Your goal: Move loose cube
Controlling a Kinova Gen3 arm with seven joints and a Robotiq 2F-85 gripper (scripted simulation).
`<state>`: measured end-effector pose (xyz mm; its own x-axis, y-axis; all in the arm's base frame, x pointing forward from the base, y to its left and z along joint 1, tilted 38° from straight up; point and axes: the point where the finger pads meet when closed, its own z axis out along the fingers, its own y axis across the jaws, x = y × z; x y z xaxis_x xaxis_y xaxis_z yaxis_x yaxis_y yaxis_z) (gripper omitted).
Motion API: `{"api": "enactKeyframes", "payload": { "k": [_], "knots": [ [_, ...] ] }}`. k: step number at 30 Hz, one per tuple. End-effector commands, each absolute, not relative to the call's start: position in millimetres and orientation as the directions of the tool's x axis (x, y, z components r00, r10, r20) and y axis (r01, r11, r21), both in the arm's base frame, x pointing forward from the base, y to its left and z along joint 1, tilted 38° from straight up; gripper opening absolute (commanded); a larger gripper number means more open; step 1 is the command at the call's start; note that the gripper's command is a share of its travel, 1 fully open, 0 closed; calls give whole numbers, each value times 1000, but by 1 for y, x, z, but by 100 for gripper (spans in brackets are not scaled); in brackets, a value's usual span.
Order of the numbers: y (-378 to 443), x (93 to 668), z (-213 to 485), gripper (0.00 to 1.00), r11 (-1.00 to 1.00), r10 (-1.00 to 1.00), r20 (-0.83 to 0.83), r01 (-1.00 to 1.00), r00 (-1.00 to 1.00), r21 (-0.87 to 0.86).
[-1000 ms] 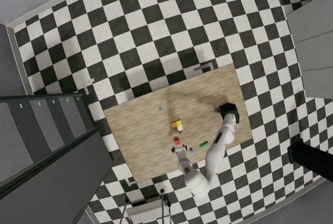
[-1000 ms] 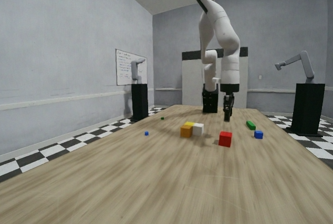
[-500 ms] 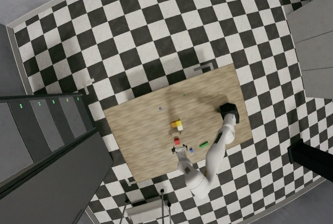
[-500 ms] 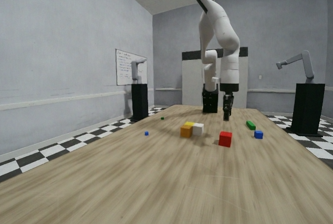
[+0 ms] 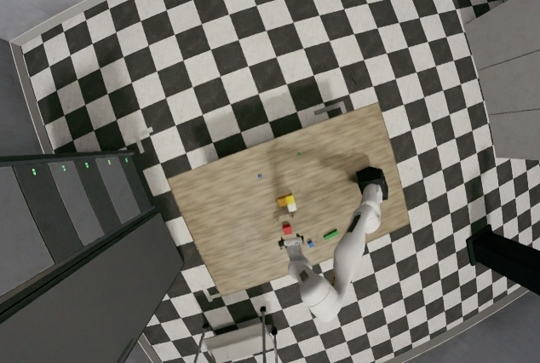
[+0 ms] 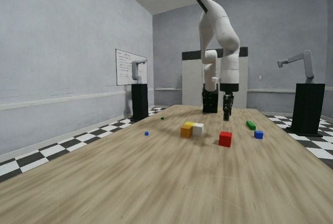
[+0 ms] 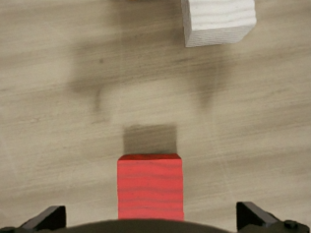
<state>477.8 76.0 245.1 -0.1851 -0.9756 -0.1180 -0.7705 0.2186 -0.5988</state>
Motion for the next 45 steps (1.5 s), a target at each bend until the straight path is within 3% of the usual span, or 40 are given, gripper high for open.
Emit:
{"api": "enactKeyframes", "payload": {
  "k": [1, 33, 45],
  "knots": [
    [76, 478, 246, 100, 219, -976, -118, -770, -185, -600],
    [76, 478, 246, 100, 250, -968, -137, -764, -209, -595],
    [76, 477, 245, 100, 373, -928, -212, -732, -307, -570]
  ]
}}
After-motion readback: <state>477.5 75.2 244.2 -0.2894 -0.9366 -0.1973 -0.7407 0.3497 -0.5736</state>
